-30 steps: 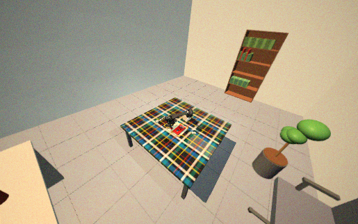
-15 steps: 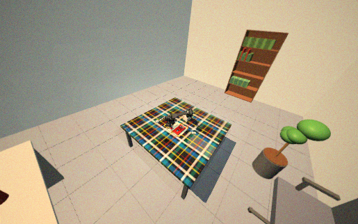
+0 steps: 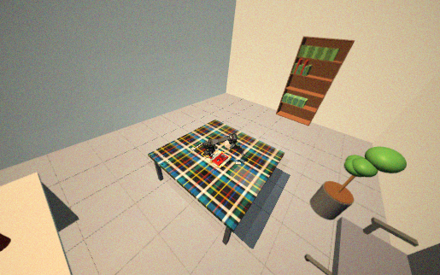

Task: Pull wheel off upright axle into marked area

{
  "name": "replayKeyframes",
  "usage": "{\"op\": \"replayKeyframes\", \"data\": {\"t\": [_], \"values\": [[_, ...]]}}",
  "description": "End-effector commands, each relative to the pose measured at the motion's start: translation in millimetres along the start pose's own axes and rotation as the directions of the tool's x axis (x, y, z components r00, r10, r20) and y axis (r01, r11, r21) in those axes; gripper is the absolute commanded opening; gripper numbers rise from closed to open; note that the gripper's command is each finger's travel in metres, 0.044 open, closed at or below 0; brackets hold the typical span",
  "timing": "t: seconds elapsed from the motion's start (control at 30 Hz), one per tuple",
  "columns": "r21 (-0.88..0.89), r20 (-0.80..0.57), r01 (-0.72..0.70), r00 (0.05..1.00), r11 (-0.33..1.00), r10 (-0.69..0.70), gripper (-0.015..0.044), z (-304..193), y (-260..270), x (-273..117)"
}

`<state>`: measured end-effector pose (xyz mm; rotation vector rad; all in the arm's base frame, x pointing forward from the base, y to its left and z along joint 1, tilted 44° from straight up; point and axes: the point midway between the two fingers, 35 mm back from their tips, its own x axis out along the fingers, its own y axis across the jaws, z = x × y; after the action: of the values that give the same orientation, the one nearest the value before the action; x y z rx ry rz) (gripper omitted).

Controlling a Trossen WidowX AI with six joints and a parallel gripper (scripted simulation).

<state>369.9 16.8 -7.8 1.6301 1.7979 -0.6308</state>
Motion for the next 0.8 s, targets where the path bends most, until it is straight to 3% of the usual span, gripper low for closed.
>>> {"op": "replayKeyframes", "data": {"t": [0.0, 0.77], "values": [[-0.002, 0.0, -0.001, 1.0, 1.0, 0.001, 0.0, -0.3, 0.2, -2.7], [-0.002, 0.0, -0.001, 1.0, 1.0, 0.001, 0.0, -0.2, 0.2, -10.3]]}}
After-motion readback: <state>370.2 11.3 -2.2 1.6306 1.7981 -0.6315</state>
